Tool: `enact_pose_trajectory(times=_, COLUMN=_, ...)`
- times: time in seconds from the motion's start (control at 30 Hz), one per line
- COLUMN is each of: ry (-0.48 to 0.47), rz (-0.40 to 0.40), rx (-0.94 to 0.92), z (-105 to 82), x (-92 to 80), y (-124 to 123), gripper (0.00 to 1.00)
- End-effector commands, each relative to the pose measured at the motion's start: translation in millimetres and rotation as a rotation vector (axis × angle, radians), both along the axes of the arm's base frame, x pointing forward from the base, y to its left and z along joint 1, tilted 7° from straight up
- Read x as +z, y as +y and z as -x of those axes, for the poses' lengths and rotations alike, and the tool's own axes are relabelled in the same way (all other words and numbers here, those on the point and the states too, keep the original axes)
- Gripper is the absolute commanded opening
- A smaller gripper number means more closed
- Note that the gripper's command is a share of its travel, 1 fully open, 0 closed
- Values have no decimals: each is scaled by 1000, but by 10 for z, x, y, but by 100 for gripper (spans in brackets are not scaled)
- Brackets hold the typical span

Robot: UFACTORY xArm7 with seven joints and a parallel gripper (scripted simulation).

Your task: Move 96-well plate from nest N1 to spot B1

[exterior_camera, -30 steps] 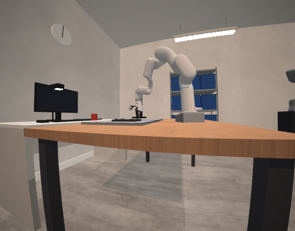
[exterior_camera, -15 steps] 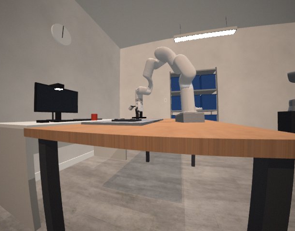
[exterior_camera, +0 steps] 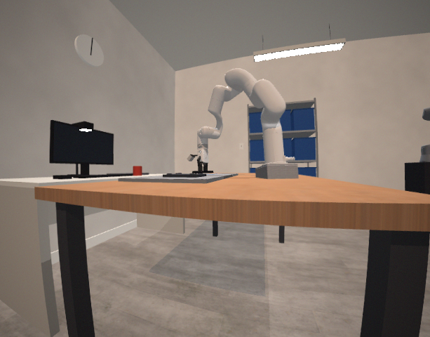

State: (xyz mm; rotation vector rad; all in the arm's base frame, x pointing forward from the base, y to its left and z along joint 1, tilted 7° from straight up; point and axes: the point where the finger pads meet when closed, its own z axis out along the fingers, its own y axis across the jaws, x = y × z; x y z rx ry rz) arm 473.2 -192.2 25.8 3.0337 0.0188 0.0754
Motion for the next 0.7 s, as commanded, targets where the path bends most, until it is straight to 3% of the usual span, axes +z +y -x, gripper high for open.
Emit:
enact_pose_trajectory(times=0.0, ry=-4, rz=1, rx=0, z=-15, x=10, y=-5, gripper=0)
enact_pose_trajectory(times=0.67, ry=-4, rz=1, rx=0, z=-17, x=-20, y=-8, gripper=0)
